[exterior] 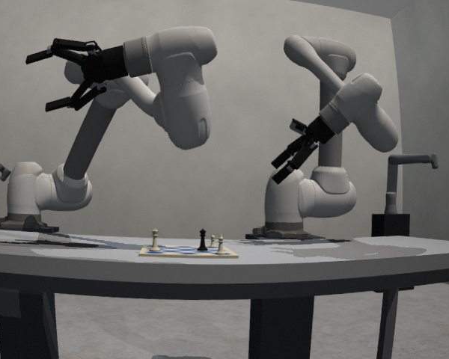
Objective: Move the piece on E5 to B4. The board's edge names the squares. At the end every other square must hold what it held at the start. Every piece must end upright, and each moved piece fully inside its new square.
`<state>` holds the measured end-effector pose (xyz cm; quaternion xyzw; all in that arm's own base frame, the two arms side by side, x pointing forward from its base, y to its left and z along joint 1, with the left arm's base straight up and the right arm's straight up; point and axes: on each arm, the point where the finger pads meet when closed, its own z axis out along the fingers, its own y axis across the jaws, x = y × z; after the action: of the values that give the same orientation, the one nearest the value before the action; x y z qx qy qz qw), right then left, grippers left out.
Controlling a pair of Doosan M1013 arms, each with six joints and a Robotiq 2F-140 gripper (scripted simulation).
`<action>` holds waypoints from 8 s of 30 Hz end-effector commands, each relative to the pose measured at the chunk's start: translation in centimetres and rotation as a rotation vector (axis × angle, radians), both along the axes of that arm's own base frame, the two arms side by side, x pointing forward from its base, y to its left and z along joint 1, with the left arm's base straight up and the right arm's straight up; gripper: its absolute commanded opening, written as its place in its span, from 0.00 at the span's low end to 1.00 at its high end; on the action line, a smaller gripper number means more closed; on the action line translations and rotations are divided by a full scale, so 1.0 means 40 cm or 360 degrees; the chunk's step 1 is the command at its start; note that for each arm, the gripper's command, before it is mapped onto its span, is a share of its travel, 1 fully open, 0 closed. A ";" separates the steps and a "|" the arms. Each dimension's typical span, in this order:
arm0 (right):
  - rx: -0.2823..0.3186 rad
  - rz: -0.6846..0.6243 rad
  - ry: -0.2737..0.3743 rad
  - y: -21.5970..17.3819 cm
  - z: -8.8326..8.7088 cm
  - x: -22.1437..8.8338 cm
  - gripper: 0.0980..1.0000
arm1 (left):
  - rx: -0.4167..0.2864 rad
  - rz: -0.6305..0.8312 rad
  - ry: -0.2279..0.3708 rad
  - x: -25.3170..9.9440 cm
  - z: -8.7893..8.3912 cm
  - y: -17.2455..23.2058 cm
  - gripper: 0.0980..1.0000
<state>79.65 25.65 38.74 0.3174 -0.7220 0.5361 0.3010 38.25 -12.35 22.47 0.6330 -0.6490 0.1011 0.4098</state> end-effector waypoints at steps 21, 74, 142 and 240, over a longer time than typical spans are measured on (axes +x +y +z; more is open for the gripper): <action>0.0001 0.0000 -0.0002 0.000 0.003 0.000 1.00 | 0.0001 0.0001 -0.0001 0.001 0.001 0.001 1.00; 0.0001 0.0000 -0.0002 0.000 0.003 0.000 1.00 | 0.0602 0.1412 0.0988 -0.131 -0.128 0.645 1.00; 0.0001 0.0000 -0.0002 0.000 0.003 0.000 1.00 | 0.0943 0.3409 0.3365 -1.070 -0.259 1.107 1.00; -0.0618 0.2798 0.0974 0.935 -0.832 -0.699 1.00 | 0.0942 0.3415 0.3378 -1.075 -0.259 1.106 1.00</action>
<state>51.90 63.16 5.65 0.8174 -0.0188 0.5756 0.0136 -4.62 32.03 12.25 0.6242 0.6815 -0.2704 0.2698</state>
